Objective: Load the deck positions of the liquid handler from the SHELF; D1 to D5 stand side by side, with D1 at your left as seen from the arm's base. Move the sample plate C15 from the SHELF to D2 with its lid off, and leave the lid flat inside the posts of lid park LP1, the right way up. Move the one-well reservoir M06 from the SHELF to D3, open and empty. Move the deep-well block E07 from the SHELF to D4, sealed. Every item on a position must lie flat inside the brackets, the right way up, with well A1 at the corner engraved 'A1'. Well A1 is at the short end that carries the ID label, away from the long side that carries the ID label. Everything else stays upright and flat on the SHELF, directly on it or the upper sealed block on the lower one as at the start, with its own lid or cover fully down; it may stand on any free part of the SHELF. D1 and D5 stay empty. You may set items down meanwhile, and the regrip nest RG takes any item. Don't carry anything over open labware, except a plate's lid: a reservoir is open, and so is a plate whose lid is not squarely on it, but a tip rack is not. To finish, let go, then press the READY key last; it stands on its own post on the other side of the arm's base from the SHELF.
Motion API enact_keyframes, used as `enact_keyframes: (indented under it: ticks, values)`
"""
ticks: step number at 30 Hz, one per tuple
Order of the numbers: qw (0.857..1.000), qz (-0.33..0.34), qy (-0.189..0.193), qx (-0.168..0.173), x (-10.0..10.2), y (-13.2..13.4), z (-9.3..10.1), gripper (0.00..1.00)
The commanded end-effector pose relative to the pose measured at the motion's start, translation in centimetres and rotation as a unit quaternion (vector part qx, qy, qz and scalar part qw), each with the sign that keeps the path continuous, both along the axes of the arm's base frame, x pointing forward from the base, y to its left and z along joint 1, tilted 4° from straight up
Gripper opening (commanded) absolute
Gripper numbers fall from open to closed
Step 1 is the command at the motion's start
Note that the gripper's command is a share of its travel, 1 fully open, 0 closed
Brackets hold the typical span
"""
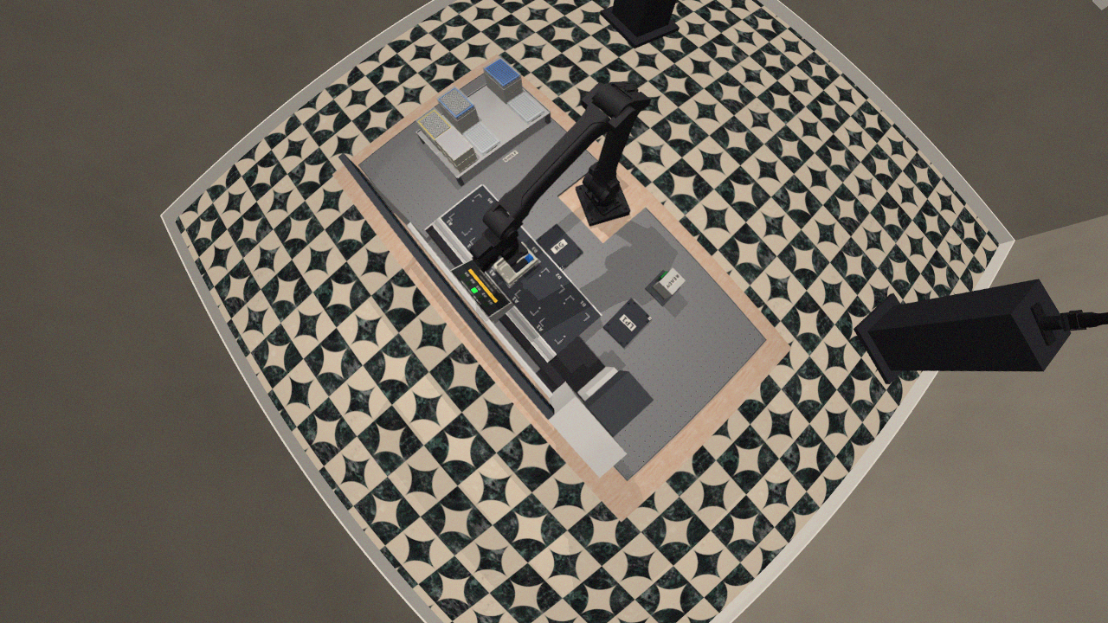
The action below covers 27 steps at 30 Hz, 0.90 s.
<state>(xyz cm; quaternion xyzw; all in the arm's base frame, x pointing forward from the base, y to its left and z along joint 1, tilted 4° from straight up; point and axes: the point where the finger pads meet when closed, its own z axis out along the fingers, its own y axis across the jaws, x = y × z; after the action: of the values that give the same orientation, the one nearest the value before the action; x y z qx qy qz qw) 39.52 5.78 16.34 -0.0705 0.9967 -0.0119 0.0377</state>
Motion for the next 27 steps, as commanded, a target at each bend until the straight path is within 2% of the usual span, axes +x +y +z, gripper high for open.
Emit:
enact_keyframes:
  ticks: [1,2,4,13,14,16,17,22,27]
  values:
    - [0.999,0.0,-0.031,0.006,1.7,0.6,3.1,1.0]
    - [1.0,0.0,-0.026,0.005,1.0,0.6,2.8,1.0]
    - [0.999,0.0,-0.039,0.007,1.5,0.7,4.2,1.0]
    - [0.999,0.002,-0.032,0.006,0.9,0.8,5.2,1.0]
    - [0.999,0.002,-0.037,0.007,1.1,0.8,5.7,1.0]
    - [0.999,0.002,-0.037,0.007,1.1,0.8,5.7,1.0]
    - [1.0,0.003,-0.025,0.005,1.5,0.9,5.0,1.0]
    - [0.999,0.002,-0.04,0.007,1.1,0.8,7.0,1.0]
    - [0.999,0.002,-0.033,0.006,1.1,0.9,7.3,1.0]
